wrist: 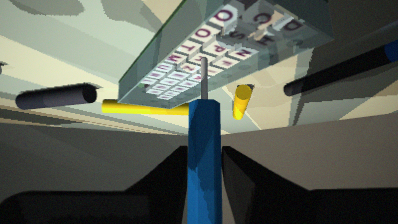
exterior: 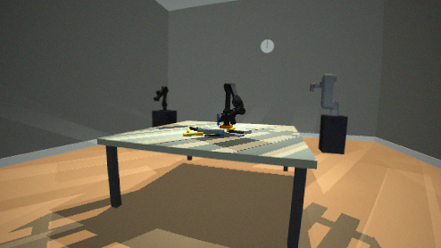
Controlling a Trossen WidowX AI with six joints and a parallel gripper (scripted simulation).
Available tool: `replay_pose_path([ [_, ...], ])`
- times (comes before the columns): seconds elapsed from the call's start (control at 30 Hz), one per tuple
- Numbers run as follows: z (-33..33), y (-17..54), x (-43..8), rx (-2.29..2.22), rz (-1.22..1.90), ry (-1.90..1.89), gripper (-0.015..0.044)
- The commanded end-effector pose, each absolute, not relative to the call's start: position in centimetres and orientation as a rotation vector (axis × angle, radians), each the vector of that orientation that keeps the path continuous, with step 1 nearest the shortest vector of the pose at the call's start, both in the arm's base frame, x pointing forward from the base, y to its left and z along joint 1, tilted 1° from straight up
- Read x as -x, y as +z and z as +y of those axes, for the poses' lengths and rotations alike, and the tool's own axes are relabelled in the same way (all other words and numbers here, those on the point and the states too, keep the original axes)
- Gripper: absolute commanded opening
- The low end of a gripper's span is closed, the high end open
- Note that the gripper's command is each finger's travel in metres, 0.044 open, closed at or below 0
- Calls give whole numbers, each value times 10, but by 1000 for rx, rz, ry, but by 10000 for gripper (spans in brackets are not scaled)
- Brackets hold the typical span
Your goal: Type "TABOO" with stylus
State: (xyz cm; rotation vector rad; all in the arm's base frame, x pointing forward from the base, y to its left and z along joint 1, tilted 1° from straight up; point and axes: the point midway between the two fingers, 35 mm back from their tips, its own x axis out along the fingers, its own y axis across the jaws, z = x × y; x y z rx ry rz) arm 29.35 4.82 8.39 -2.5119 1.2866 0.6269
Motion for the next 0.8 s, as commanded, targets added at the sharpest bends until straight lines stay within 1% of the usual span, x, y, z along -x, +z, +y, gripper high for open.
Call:
replay_pose_path([
  [0.0, 47, 80, -293, 2519, 1293, 632, 81],
  [0.77, 47, 72, -293, 2519, 1293, 632, 81],
])
